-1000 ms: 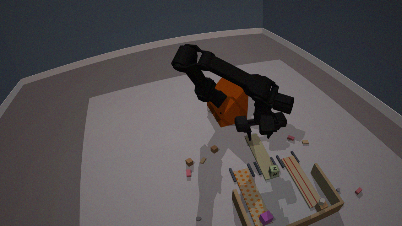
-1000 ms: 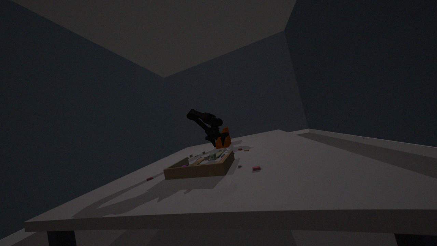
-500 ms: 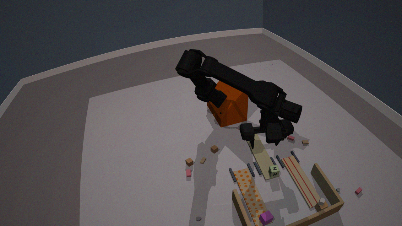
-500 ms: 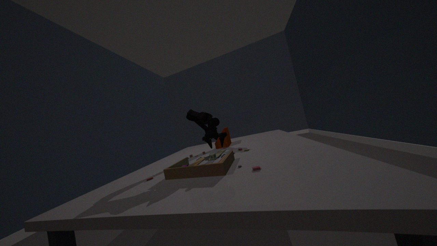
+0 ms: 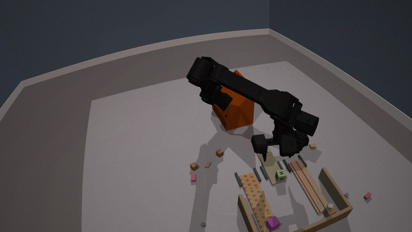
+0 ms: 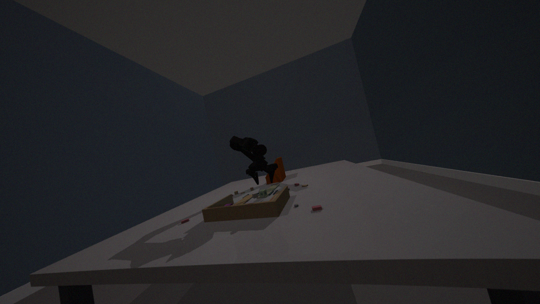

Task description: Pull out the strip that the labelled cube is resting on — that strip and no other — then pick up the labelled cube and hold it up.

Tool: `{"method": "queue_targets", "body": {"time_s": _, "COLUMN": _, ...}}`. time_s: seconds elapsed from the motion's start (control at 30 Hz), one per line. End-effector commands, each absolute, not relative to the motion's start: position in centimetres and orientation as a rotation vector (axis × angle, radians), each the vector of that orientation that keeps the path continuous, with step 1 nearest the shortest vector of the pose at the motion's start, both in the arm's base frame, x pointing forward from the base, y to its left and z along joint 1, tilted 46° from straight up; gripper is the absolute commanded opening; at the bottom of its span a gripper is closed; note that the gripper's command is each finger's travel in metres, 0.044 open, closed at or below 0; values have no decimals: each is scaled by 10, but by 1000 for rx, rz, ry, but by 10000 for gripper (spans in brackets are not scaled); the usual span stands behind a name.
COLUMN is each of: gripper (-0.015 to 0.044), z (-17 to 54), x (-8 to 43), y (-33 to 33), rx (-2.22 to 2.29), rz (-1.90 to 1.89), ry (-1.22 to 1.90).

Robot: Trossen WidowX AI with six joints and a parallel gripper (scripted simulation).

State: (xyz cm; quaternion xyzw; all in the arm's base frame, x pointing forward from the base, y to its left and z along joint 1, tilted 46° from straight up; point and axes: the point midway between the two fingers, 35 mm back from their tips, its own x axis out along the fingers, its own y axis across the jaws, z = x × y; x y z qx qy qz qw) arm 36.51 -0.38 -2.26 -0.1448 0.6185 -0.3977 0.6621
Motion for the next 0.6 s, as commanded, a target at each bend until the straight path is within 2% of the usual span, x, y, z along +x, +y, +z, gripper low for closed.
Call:
{"method": "queue_targets", "body": {"time_s": 0.0, "gripper": 440, "z": -20, "x": 380, "y": -5, "rx": -333, "rz": -896, "ry": 1395}}
{"method": "queue_targets", "body": {"time_s": 0.33, "gripper": 440, "z": -12, "x": 412, "y": -8, "rx": -332, "rz": -897, "ry": 1393}}
{"method": "queue_targets", "body": {"time_s": 0.57, "gripper": 256, "z": -19, "x": 412, "y": -14, "rx": -332, "rz": -896, "ry": 1393}}
